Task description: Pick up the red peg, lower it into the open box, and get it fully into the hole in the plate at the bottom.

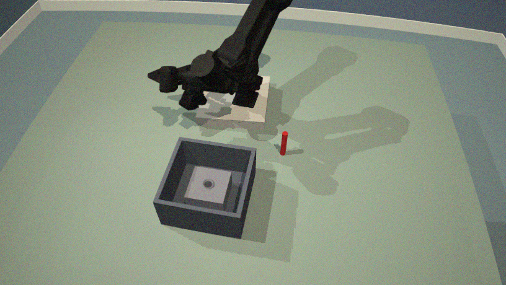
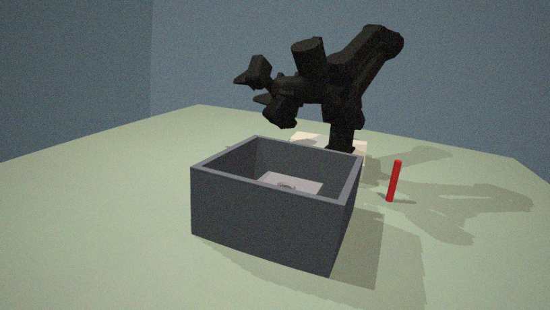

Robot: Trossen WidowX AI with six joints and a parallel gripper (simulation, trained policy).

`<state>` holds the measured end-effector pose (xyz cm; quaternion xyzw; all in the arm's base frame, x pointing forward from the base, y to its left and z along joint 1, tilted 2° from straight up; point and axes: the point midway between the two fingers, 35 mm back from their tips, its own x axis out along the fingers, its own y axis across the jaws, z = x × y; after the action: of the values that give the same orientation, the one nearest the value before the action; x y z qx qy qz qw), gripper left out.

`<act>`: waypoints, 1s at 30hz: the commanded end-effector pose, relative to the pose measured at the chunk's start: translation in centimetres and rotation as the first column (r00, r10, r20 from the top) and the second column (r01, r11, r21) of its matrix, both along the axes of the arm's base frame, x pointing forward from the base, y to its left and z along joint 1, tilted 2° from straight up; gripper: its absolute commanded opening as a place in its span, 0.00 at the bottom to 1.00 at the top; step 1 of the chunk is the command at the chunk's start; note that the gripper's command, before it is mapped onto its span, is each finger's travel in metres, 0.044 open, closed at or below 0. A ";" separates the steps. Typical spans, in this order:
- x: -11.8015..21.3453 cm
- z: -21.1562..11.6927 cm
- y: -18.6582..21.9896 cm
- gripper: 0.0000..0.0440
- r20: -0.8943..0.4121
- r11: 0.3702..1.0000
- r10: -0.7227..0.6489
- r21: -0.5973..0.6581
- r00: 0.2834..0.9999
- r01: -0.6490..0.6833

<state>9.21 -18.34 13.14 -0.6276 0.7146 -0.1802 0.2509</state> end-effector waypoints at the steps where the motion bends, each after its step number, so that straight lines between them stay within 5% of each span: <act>1: 0.4 0.2 0.0 0.94 0.033 1.000 0.012 0.001 0.999 -0.013; 13: 5.0 2.1 1.5 1.00 0.406 0.985 0.138 0.043 0.903 -0.170; 30: 10.8 3.0 6.3 1.00 0.797 0.896 0.064 0.219 0.601 -0.385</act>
<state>19.08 -13.06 16.02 -0.5421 0.4896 -0.2660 0.6290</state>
